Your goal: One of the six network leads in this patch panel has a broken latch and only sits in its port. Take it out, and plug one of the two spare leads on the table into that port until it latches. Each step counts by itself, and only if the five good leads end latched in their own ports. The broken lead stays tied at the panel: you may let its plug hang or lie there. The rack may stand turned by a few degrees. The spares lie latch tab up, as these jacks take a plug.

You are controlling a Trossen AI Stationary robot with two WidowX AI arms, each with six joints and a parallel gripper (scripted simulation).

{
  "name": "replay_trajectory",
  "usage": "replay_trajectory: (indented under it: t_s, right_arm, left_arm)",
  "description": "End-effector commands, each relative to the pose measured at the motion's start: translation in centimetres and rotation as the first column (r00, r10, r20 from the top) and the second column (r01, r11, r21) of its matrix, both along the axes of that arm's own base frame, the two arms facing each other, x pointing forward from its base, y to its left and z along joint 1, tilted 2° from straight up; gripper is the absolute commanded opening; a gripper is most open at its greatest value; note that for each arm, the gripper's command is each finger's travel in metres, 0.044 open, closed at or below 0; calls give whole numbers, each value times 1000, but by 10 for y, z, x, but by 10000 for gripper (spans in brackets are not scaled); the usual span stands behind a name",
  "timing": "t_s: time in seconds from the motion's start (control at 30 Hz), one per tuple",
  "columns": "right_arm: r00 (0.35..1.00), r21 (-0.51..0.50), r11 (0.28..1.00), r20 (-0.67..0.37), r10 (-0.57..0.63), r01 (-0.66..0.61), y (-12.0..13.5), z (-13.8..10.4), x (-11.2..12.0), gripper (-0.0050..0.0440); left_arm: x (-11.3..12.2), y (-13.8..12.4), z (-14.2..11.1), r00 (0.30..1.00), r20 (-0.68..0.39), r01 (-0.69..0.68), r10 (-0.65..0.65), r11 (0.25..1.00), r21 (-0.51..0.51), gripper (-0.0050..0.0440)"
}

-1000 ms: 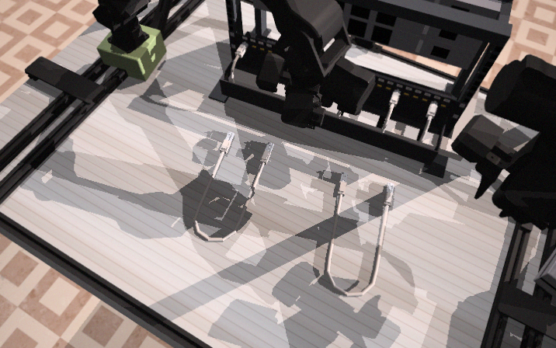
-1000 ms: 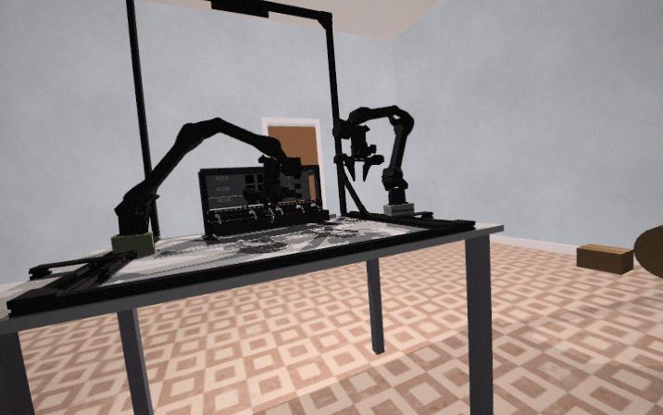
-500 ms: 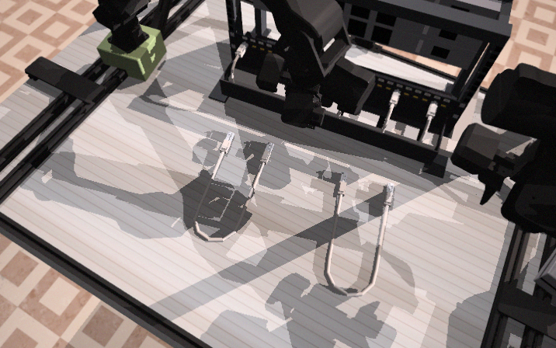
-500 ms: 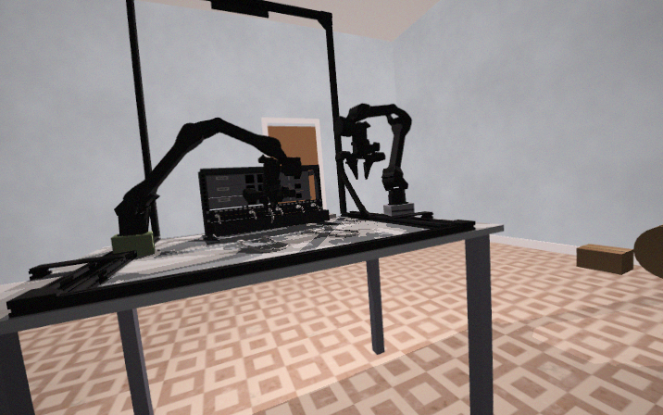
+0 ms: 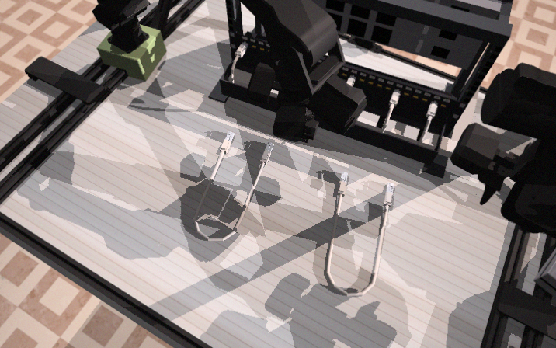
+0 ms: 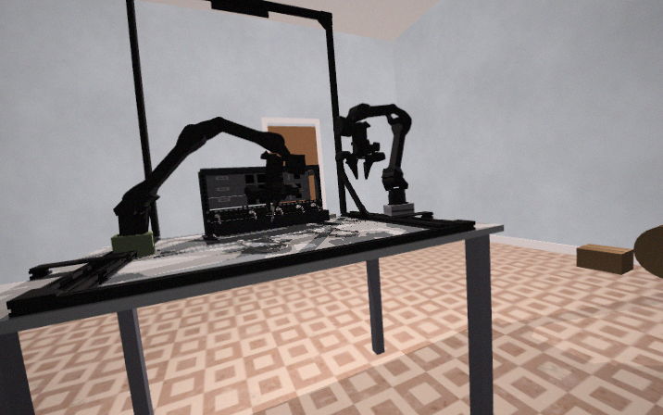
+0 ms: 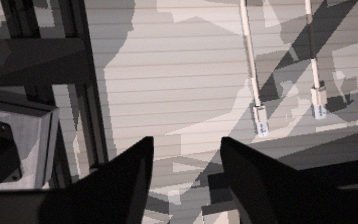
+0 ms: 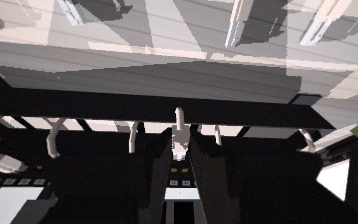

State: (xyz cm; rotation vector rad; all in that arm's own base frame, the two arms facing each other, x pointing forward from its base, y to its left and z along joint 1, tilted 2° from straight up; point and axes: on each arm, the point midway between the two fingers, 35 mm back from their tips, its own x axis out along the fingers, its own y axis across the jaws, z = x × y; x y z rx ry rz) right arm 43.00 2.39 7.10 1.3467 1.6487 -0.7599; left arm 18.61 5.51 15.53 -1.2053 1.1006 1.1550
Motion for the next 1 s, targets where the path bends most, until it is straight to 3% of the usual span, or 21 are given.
replay_trajectory:
  t_s: [0.0, 0.07, 0.97]
  right_arm:
    - [1000, -8, 1000, 4, -4, 4, -5, 0, 1, 55]
    - [1000, 0, 1000, 1, 0, 0, -16, 3, 3, 55]
    - [1000, 4, 1000, -4, 9, -9, -16, 2, 3, 55]
  left_arm:
    - [0, 0, 0, 1000, 0, 1, -1, 1000, 0, 176]
    - [0, 0, 0, 1000, 0, 0, 0, 1000, 0, 176]
    - [0, 0, 0, 1000, 0, 0, 0, 1000, 0, 176]
